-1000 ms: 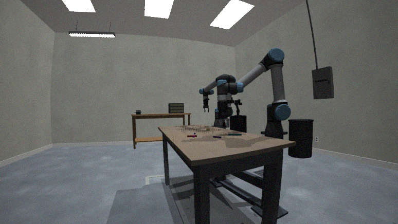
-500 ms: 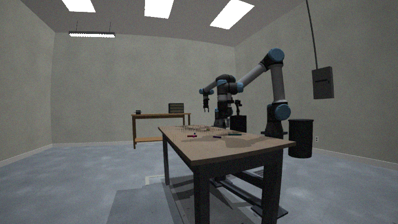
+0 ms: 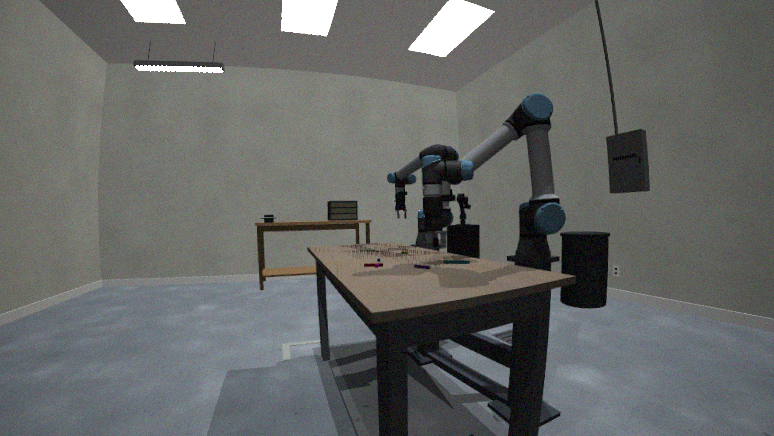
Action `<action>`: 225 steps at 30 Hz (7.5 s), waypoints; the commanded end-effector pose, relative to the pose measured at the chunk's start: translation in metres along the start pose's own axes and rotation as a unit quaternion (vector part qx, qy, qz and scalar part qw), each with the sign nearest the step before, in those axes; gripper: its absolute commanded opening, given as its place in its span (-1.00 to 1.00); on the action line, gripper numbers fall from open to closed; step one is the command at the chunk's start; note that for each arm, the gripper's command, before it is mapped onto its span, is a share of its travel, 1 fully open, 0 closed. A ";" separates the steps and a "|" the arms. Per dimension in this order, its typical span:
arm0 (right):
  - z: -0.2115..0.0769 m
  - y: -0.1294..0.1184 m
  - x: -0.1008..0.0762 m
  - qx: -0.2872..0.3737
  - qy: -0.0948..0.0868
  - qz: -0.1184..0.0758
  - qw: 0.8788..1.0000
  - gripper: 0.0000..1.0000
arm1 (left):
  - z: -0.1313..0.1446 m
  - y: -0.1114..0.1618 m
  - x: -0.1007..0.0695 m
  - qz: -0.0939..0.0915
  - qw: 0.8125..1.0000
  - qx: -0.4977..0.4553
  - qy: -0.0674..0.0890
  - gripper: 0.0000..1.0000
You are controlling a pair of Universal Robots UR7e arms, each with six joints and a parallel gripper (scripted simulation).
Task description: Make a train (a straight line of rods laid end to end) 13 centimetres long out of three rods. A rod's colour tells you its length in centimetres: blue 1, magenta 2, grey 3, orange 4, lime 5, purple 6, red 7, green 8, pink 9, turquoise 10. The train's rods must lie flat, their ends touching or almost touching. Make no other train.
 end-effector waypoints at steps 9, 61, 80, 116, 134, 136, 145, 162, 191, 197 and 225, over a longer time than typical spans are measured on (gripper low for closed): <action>0.000 0.000 0.000 0.000 0.000 -0.001 1.000 1.00 | 0.000 0.000 0.000 -0.001 1.000 0.000 0.000 1.00; 0.000 0.000 0.000 0.000 0.000 -0.001 1.000 1.00 | -0.218 -0.038 -0.003 -0.001 0.952 -0.305 0.001 1.00; 0.000 0.000 0.000 0.000 0.000 -0.001 1.000 1.00 | -0.279 -0.034 -0.001 0.000 0.924 -0.383 0.001 1.00; 0.000 0.000 0.000 0.000 0.000 -0.001 1.000 1.00 | -0.279 -0.034 -0.001 0.000 0.924 -0.383 0.001 1.00; 0.000 0.000 0.000 0.000 0.000 -0.001 1.000 1.00 | -0.279 -0.034 -0.001 0.000 0.924 -0.383 0.001 1.00; 0.000 0.000 0.000 0.000 0.000 -0.001 1.000 1.00 | -0.279 -0.034 -0.001 0.000 0.924 -0.383 0.001 1.00; 0.000 0.000 0.000 0.000 0.000 -0.001 1.000 1.00 | -0.279 -0.034 -0.001 0.000 0.924 -0.383 0.001 1.00; 0.000 0.000 0.000 0.000 0.000 -0.001 1.000 1.00 | -0.279 -0.034 -0.001 0.000 0.924 -0.383 0.001 1.00; 0.000 0.000 0.000 0.000 0.000 -0.001 1.000 1.00 | -0.206 -0.153 -0.007 0.000 0.774 -0.633 0.001 1.00; 0.000 0.000 0.000 0.000 0.000 -0.001 1.000 1.00 | -0.174 -0.187 -0.008 0.000 0.714 -0.700 0.001 1.00; 0.000 0.000 0.000 0.000 0.000 -0.001 1.000 1.00 | -0.154 -0.206 -0.009 0.000 0.676 -0.737 0.001 0.07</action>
Point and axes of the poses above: on each arm, the point where the finger pads meet when closed, its own x axis out along the fingers, its own z axis across the jaws, y = z × x, the point moved 3 cm from there along -x, back along the fingers, and after that the axes turned 7 degrees about x, right-handed, at the moved point
